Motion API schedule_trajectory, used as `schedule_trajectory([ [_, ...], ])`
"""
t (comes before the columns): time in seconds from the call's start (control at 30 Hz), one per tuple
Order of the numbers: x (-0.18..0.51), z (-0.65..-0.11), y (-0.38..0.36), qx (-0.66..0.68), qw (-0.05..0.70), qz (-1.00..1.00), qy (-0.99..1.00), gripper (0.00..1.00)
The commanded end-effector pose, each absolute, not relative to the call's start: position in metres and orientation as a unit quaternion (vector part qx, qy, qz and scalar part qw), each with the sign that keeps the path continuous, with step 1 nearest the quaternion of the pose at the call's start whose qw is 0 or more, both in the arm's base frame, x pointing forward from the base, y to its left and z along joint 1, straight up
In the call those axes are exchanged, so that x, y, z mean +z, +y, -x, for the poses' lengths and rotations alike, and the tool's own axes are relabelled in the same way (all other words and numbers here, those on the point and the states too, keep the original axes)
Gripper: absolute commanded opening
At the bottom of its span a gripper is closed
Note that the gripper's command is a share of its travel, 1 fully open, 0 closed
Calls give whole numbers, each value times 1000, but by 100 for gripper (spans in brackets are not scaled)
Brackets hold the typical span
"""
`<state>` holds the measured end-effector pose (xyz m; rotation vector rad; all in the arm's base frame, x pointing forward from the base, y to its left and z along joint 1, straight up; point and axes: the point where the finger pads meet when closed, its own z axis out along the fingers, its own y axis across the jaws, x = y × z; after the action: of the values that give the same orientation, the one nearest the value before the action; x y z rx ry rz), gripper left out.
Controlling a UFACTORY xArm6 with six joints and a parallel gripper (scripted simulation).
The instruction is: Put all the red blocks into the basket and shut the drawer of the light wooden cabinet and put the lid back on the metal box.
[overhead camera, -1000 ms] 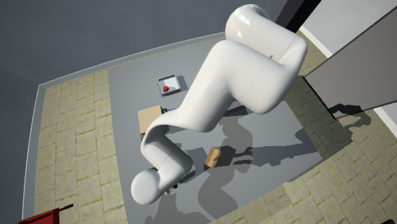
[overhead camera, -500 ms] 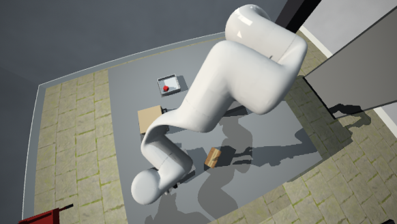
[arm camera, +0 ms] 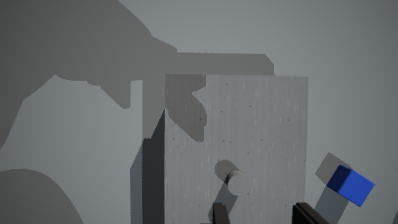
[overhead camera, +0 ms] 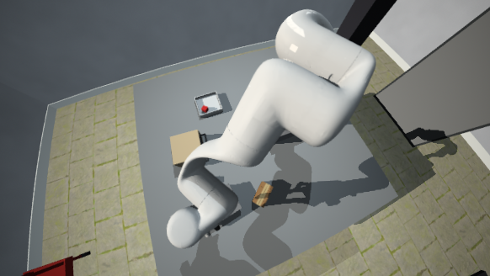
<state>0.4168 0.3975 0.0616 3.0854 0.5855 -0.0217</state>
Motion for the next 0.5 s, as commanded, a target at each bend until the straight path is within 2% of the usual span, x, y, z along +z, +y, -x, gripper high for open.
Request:
schedule_trajectory([
  [0.0,58,-418,399,-4,-1,-982,186,44],
  [0.47,26,-418,399,-4,-1,-982,186,44],
])
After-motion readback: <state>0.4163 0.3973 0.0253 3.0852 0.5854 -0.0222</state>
